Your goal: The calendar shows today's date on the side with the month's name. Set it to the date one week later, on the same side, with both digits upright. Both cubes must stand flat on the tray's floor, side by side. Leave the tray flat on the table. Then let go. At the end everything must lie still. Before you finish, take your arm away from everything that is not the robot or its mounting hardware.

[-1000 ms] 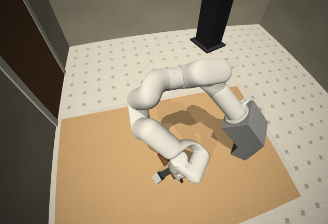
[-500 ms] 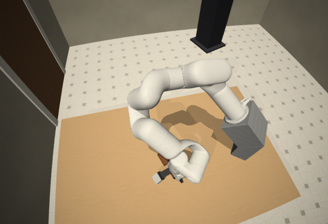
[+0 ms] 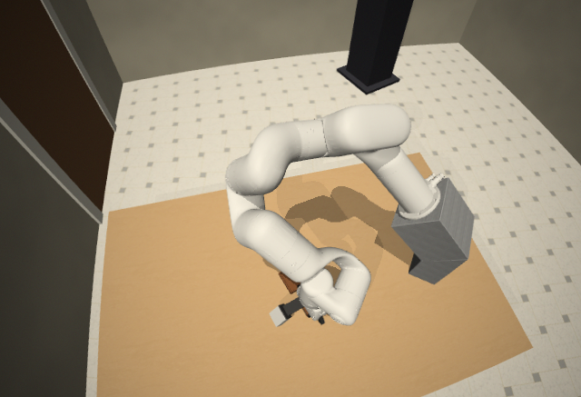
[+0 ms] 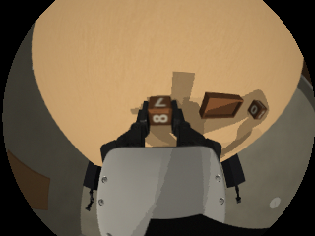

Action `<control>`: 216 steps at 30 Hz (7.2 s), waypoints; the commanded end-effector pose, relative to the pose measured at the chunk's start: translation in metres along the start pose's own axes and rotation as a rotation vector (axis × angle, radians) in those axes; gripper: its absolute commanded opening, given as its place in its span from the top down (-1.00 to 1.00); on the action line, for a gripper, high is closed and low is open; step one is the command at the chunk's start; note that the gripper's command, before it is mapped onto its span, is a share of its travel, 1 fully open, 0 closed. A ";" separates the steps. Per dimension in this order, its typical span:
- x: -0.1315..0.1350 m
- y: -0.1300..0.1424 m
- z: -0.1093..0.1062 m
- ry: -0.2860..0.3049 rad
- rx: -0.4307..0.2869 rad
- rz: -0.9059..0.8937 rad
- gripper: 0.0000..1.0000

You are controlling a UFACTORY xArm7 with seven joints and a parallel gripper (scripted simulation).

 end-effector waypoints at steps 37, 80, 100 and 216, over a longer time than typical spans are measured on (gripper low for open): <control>-0.001 0.000 0.001 -0.003 0.002 0.000 0.43; -0.001 0.000 0.001 -0.003 0.002 0.000 0.43; -0.001 0.000 0.001 -0.003 0.002 0.000 0.18; 0.058 -0.022 -0.079 -0.079 -0.019 -0.931 -1.00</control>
Point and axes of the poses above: the point where the finger pads meet when closed, its own z axis out along the fingers, its own x axis across the jaws, y = z × x, the point moved 10 cm from there along -z, back along the fingers, and after that the axes turned 10 degrees about z, right-handed, at the moved point
